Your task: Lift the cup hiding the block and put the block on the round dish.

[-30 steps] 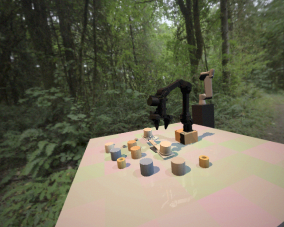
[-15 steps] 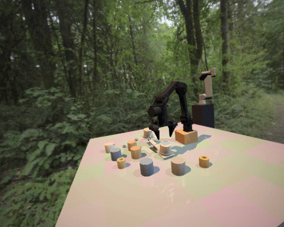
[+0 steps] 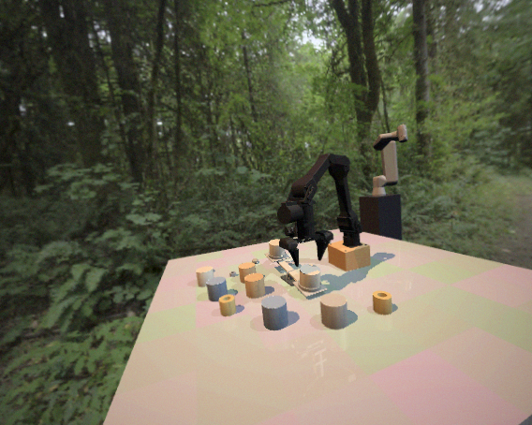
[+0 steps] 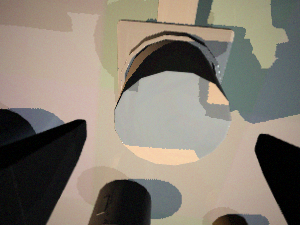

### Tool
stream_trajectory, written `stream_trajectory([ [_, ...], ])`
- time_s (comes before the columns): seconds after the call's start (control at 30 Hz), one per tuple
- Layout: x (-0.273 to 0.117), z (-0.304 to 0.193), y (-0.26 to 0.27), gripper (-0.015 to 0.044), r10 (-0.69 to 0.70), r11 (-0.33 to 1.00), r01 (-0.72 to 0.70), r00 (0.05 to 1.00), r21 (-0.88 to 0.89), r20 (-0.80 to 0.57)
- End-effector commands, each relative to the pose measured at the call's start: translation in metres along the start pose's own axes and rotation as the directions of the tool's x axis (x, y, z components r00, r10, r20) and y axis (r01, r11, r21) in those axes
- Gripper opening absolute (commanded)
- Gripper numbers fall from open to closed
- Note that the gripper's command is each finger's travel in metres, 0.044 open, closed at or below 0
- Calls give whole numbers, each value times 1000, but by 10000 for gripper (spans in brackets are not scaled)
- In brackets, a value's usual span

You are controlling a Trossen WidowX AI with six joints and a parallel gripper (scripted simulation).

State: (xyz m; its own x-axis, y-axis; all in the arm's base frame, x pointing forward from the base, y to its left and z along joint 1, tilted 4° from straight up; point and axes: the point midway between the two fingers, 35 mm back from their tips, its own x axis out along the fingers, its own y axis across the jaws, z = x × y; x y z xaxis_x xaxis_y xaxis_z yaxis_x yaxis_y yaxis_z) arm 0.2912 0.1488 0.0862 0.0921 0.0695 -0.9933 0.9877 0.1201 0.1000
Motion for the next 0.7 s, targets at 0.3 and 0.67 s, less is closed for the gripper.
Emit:
stream_trajectory([
  [0.3,24,1,0,440,-10,1000,10,1000,6,8],
  [0.67,42,1,0,440,-10,1000,10,1000,6,8],
])
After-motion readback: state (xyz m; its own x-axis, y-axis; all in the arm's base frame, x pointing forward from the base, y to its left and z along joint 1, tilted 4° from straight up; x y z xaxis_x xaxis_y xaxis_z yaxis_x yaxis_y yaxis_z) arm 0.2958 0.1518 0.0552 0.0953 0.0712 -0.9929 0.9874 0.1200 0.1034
